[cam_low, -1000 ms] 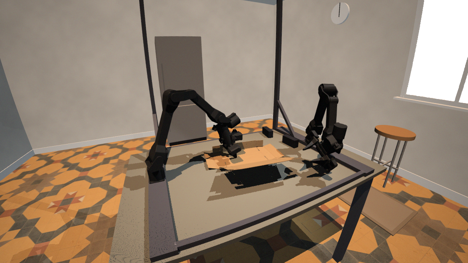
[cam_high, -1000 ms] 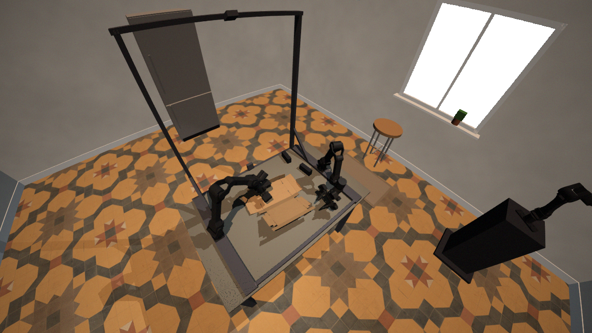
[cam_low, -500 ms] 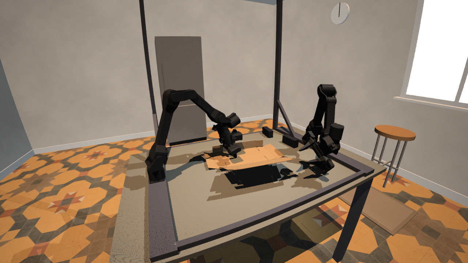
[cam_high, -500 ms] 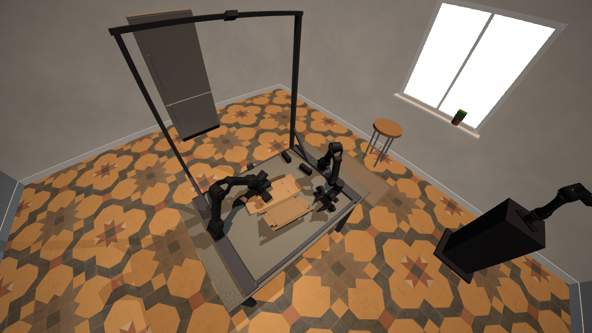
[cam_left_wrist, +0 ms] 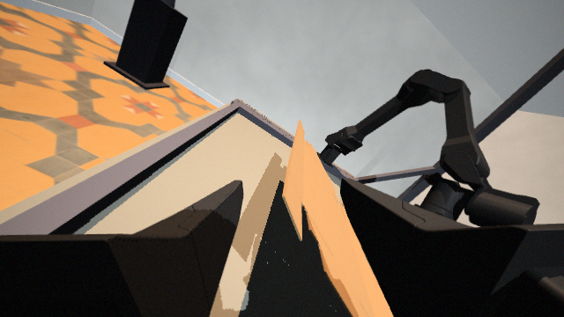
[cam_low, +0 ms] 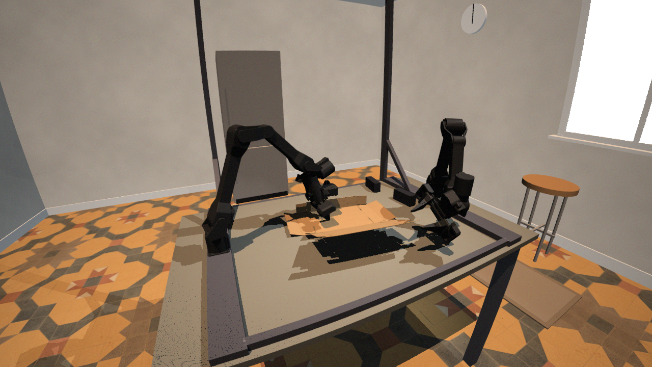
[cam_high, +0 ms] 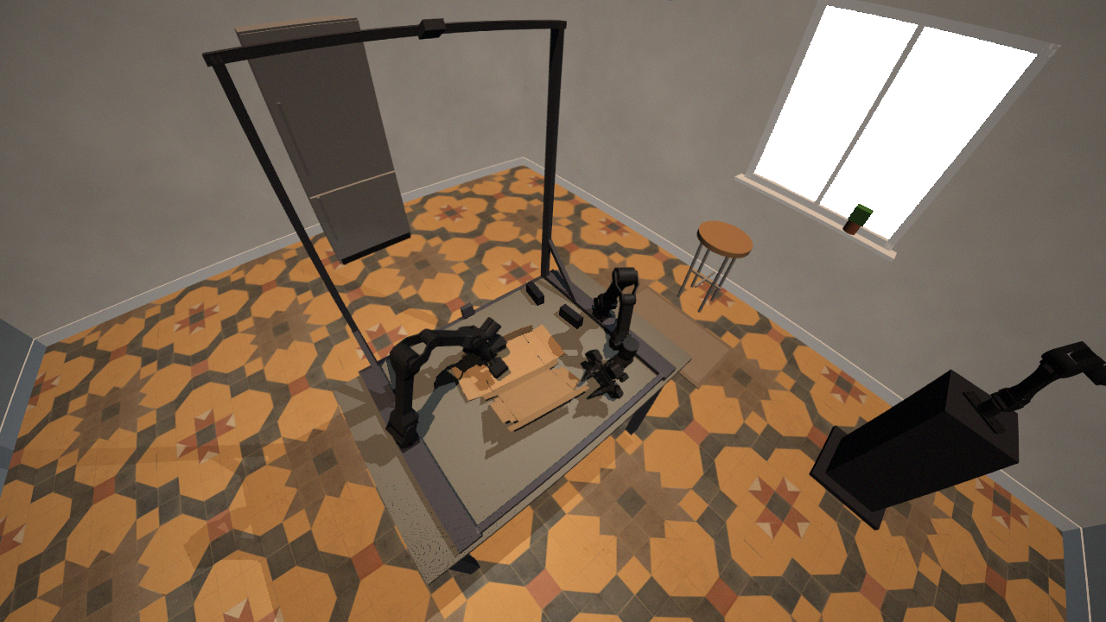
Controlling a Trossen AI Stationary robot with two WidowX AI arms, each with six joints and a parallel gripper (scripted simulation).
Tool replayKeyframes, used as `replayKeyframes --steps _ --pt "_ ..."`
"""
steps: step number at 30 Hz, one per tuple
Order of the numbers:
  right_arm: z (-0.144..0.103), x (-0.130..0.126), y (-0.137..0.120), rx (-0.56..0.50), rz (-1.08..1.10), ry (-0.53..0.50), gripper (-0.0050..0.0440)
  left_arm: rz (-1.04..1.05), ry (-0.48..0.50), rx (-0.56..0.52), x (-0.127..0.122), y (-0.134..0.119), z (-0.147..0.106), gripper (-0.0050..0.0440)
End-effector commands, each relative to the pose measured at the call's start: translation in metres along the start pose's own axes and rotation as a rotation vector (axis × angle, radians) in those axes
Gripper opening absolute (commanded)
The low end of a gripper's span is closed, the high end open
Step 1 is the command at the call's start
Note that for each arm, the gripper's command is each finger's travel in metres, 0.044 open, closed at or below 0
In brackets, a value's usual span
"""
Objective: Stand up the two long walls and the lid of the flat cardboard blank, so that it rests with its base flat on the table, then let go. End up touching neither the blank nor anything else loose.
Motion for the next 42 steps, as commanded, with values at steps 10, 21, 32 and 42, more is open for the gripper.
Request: replayKeyframes --steps 10,21,32,42 --pt "0.027 -0.007 -0.021 0.113 -0.001 -0.036 0.0198 0.012 -0.001 -0.012 -0.003 0.005 0.022 0.0278" --pt "0.026 -0.006 -0.019 0.111 -0.001 -0.036 0.0198 0.011 -0.003 -0.015 -0.007 0.004 0.040 0.0278" --pt "0.026 -0.006 -0.019 0.117 -0.001 -0.038 0.0198 0.012 -0.004 -0.016 -0.008 0.004 0.041 0.0278" --pt "0.027 -0.006 -0.020 0.116 -0.001 -0.037 0.0198 0.012 -0.004 -0.016 -0.009 0.005 0.040 0.0110"
Point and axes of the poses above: on each arm, the point midway between the two fingers, 35 mm back from their tips, its own z axis out along the fingers, its own x axis across the jaws, y = z × x, the point moved 10 cm from there along -z, back along the fingers, and after that the axes turned 9 degrees about z, right-handed, at the moved point
